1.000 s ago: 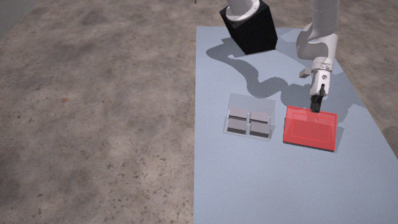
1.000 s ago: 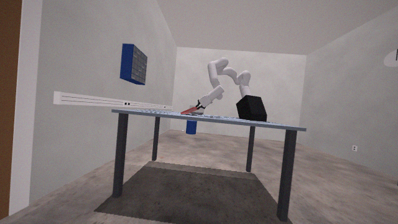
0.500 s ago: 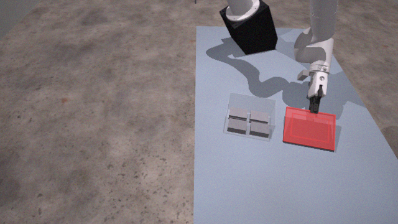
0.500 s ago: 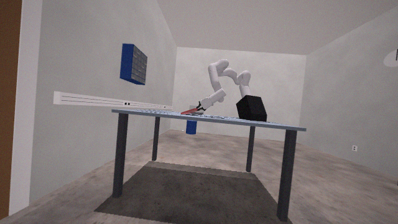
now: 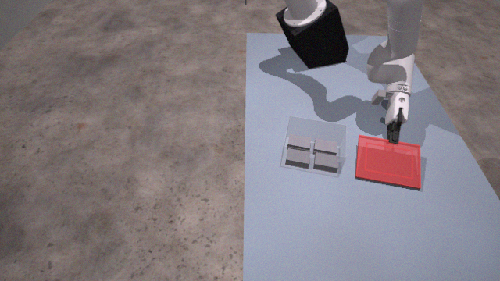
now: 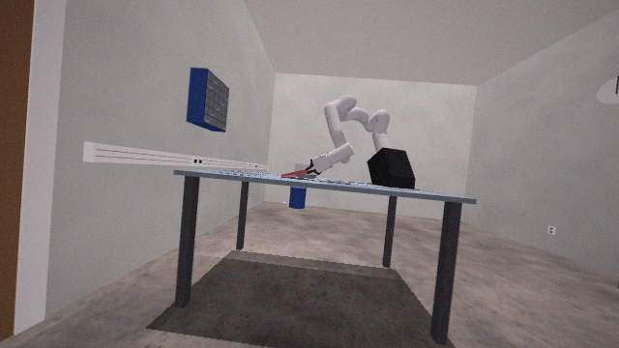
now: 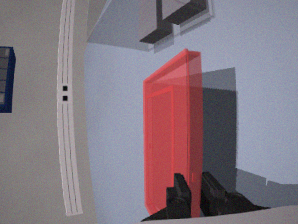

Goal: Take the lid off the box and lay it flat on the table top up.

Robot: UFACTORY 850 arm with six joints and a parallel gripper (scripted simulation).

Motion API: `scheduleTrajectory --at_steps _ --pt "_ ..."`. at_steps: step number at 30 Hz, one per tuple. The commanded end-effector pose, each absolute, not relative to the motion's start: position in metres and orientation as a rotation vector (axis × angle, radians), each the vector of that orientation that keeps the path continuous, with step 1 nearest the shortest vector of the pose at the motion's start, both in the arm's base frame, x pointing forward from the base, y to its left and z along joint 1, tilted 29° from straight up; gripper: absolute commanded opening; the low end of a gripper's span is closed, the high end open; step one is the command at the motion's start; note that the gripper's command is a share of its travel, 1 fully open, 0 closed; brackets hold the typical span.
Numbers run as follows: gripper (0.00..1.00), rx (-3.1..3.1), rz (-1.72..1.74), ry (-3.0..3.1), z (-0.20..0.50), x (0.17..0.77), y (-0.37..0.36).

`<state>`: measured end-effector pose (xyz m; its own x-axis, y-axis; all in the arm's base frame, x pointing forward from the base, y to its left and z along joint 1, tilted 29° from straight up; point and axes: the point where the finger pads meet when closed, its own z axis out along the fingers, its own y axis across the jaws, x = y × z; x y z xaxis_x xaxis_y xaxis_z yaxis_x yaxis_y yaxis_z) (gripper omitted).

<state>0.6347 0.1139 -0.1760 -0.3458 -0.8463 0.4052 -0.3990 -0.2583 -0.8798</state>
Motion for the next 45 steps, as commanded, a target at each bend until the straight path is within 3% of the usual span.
scheduleTrajectory --at_steps 1,24,25,44,45 --pt "0.0 -1.486 -1.663 1.567 -0.184 0.633 0.111" --pt "0.0 -1.459 -1.691 1.511 -0.194 0.632 0.107" --pt "0.28 -1.459 -1.691 1.511 -0.194 0.632 0.107" --pt "0.32 -1.459 -1.691 1.511 -0.191 0.633 0.108" --pt "0.36 -1.459 -1.691 1.511 -0.191 0.633 0.108"
